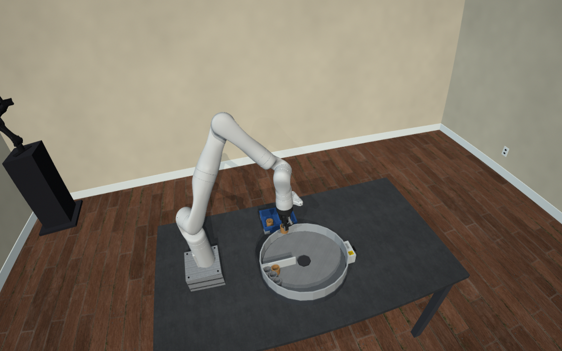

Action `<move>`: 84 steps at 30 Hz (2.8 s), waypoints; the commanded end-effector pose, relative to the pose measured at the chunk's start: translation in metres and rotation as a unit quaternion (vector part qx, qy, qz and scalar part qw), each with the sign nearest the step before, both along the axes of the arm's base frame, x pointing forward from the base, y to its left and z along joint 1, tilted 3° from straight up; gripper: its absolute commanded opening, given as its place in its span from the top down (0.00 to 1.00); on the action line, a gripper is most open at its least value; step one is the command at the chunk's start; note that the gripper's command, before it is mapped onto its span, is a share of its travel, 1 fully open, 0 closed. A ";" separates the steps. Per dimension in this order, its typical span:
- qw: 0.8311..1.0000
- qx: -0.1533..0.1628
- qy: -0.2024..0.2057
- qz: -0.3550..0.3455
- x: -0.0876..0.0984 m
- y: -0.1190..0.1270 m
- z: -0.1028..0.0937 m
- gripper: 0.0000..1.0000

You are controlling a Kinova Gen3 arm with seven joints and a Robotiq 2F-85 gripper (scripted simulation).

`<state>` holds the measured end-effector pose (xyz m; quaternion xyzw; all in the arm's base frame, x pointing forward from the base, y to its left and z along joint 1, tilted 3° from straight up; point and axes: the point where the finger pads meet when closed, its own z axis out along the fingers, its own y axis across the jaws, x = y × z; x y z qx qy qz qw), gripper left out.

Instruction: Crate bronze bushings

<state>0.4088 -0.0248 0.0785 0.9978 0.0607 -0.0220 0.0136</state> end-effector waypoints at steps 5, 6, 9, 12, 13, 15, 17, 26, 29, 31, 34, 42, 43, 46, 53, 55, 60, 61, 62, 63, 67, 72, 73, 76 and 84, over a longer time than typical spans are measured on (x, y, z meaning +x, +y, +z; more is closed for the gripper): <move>1.000 -0.001 -0.001 0.014 0.017 0.039 -0.002 1.00; 1.000 -0.001 -0.001 0.014 0.017 0.039 -0.002 1.00; 1.000 -0.001 -0.001 0.014 0.017 0.039 -0.002 1.00; 1.000 -0.001 -0.001 0.014 0.017 0.039 -0.002 1.00; 1.000 -0.001 -0.001 0.014 0.017 0.039 -0.002 1.00; 1.000 -0.001 -0.001 0.014 0.021 0.049 -0.003 1.00; 1.000 -0.001 -0.001 0.014 0.029 0.068 -0.004 1.00; 1.000 -0.001 -0.001 0.014 0.038 0.088 -0.005 1.00; 1.000 -0.001 -0.001 0.014 0.038 0.088 -0.005 1.00; 1.000 -0.001 -0.001 0.014 0.038 0.088 -0.005 1.00; 1.000 -0.001 -0.001 0.014 0.051 0.118 -0.006 1.00; 1.000 -0.001 -0.001 0.014 0.059 0.137 -0.007 1.00; 1.000 -0.001 -0.001 0.014 0.059 0.137 -0.007 1.00; 1.000 -0.001 -0.001 0.014 0.059 0.137 -0.007 1.00; 1.000 0.000 -0.002 0.014 0.081 0.187 -0.009 1.00; 1.000 0.000 -0.002 0.014 0.081 0.187 -0.009 1.00; 1.000 0.000 -0.002 0.014 0.081 0.187 -0.009 1.00; 1.000 0.000 -0.002 0.014 0.081 0.187 -0.009 1.00; 1.000 0.000 -0.002 0.014 0.081 0.187 -0.009 1.00; 1.000 0.000 -0.002 0.014 0.081 0.187 -0.009 1.00; 1.000 0.000 -0.002 0.014 0.081 0.186 -0.020 1.00; 1.000 0.000 -0.002 0.015 0.080 0.186 -0.038 1.00; 1.000 0.000 -0.002 0.015 0.080 0.186 -0.038 1.00; 1.000 0.000 -0.002 0.015 0.080 0.186 -0.038 1.00; 1.000 0.000 -0.002 0.015 0.079 0.186 -0.049 1.00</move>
